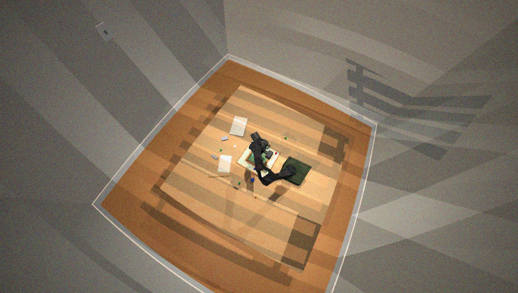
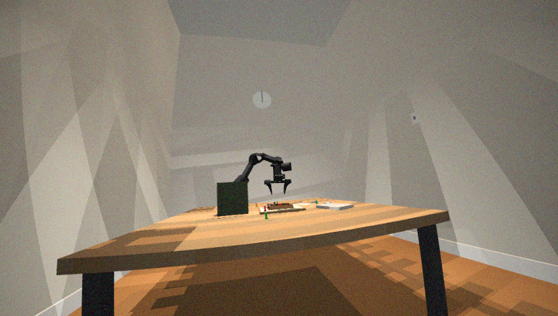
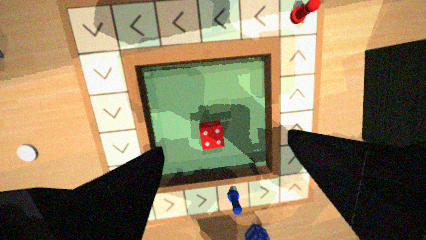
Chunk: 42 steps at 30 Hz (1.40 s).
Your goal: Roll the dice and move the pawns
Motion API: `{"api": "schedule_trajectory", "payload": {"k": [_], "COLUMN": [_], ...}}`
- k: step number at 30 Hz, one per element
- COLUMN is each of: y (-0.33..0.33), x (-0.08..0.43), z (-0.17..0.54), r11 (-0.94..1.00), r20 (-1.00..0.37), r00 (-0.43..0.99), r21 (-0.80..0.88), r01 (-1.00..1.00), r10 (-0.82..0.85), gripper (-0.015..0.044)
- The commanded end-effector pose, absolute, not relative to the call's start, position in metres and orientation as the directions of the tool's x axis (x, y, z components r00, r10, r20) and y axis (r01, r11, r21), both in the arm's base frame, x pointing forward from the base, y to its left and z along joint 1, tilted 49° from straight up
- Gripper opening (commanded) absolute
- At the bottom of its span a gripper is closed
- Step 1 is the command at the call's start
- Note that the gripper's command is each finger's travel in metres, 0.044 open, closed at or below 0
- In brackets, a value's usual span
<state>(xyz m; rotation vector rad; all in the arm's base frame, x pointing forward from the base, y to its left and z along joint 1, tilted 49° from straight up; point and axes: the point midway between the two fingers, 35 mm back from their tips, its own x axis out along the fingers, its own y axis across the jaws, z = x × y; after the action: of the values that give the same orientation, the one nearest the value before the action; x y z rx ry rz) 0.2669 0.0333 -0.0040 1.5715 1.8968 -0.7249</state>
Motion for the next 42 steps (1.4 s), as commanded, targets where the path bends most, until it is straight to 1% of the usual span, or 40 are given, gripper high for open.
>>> {"api": "schedule_trajectory", "payload": {"k": [1,4,5,11,13,19,28,42], "y": [0.051,0.088,0.1,0.167,0.179,0.182,0.207,0.22], "x": [0.267,0.262,0.259,0.217,0.204,0.202,0.201,0.198], "z": [0.01,0.04,0.05,0.109,0.121,0.122,0.107,0.094], "r11": [0.223,0.343,0.381,0.557,0.58,0.583,0.582,0.582], "r20": [-0.729,-0.73,-0.727,-0.677,-0.659,-0.657,-0.656,-0.656], "r00": [-0.144,-0.123,-0.118,-0.115,-0.123,-0.124,-0.124,-0.124], "r21": [0.013,0.16,0.208,0.484,0.539,0.545,0.547,0.547], "r01": [0.975,0.926,0.901,0.674,0.611,0.602,0.602,0.602], "r10": [0.669,0.673,0.677,0.727,0.742,0.744,0.745,0.745], "gripper": [0.0361,0.0282,0.0275,0.0275,0.0275,0.0275,0.0275,0.0275]}}
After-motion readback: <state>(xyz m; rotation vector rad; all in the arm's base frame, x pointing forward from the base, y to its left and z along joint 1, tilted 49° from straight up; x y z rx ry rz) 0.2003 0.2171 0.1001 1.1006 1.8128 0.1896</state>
